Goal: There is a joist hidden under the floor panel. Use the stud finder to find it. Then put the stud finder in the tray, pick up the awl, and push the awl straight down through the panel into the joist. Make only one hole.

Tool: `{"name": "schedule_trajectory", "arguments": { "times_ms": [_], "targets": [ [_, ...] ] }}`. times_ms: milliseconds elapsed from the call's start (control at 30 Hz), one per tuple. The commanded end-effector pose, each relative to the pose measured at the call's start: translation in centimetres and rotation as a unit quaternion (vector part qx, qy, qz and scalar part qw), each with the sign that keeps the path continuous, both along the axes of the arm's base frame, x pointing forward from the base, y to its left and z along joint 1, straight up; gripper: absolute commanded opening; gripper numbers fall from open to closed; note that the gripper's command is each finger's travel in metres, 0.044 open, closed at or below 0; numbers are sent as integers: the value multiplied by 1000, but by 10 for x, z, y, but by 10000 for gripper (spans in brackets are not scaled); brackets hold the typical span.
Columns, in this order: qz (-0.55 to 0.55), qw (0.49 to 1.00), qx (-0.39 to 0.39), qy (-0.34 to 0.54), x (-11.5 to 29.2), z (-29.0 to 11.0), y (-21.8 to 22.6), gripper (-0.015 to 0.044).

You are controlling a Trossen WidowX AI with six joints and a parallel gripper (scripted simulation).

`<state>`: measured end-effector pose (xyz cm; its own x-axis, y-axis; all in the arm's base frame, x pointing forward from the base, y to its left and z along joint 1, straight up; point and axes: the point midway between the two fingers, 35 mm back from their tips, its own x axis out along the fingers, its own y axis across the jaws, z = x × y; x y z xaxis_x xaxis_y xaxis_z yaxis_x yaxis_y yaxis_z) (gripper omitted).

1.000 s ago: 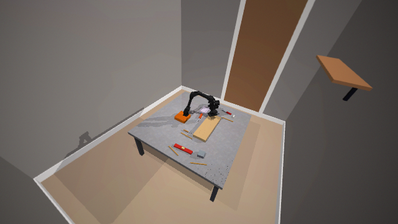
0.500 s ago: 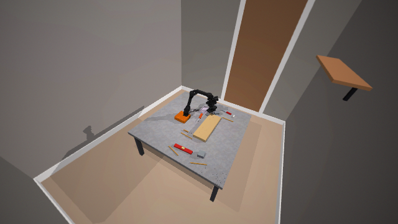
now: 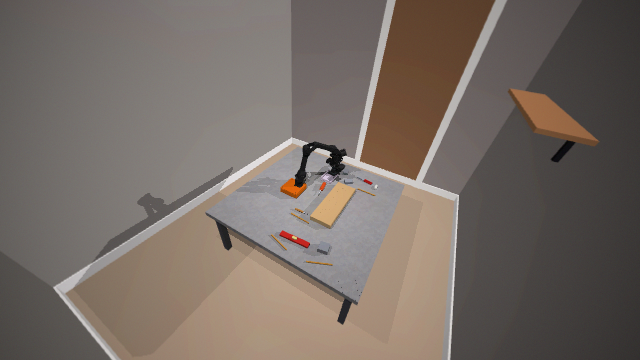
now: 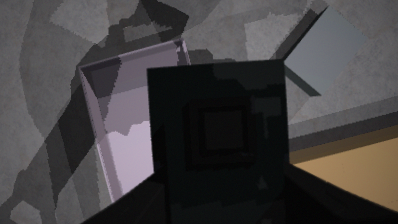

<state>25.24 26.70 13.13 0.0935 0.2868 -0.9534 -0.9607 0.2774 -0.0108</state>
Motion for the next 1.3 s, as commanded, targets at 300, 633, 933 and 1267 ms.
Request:
{"name": "schedule_trajectory", "arguments": {
  "times_ms": [300, 633, 933, 1267],
  "targets": [
    [91, 996, 2, -2, -61, -4, 36, 0],
    [92, 996, 2, -2, -60, -17, 38, 0],
    [92, 996, 2, -2, -59, -34, 40, 0],
    [92, 996, 2, -2, -59, -53, 41, 0]
  ]
}}
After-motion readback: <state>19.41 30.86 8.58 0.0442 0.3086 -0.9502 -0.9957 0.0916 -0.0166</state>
